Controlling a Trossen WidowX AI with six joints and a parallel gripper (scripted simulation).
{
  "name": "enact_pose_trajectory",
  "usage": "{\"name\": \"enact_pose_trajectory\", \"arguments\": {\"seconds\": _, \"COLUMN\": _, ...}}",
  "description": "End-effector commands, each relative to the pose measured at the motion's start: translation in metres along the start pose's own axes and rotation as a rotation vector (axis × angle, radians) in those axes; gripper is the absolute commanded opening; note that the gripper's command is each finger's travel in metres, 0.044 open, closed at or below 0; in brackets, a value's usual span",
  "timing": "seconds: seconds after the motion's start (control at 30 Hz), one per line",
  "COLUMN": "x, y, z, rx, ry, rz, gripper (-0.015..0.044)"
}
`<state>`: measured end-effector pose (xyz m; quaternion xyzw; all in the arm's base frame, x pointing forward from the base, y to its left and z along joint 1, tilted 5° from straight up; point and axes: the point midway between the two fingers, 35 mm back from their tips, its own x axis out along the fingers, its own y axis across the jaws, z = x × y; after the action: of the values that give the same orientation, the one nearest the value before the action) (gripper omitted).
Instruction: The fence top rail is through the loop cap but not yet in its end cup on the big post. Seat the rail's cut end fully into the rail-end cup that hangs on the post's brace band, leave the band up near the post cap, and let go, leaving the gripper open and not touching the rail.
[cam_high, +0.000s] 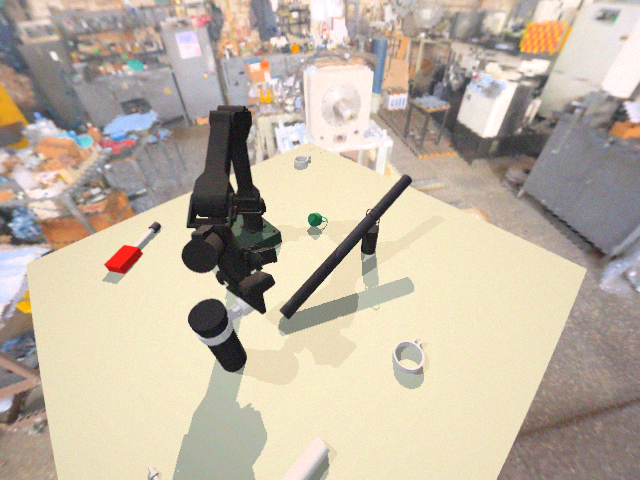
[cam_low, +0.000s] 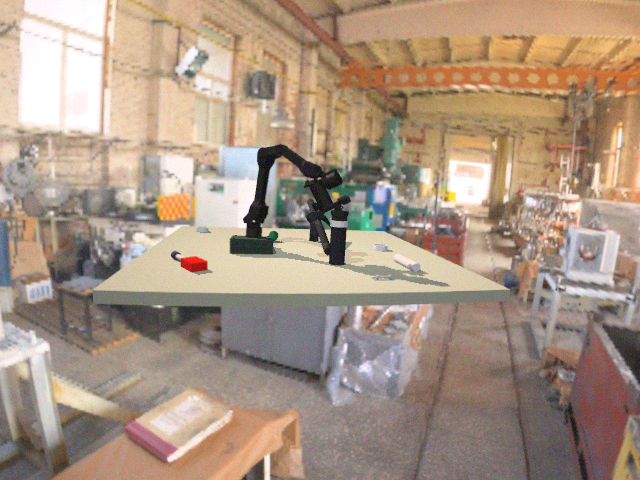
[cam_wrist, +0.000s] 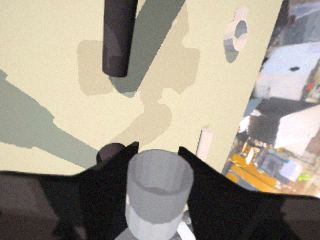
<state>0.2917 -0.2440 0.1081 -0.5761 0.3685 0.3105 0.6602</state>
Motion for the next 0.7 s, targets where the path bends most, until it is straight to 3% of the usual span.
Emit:
{"name": "enact_pose_trajectory", "arguments": {"seconds": 0.0, "x": 0.0, "y": 0.0, "z": 0.0, "rx": 0.0, "ry": 0.0, "rz": 0.0, "gripper": 0.0}}
{"name": "enact_pose_trajectory", "arguments": {"seconds": 0.27, "x": 0.0, "y": 0.0, "z": 0.0, "rx": 0.0, "ry": 0.0, "rz": 0.0, "gripper": 0.0}}
{"name": "enact_pose_trajectory", "arguments": {"seconds": 0.67, "x": -0.0034, "y": -0.0024, "z": 0.004, "rx": -0.001, "ry": 0.0, "rz": 0.0, "gripper": 0.0315}}
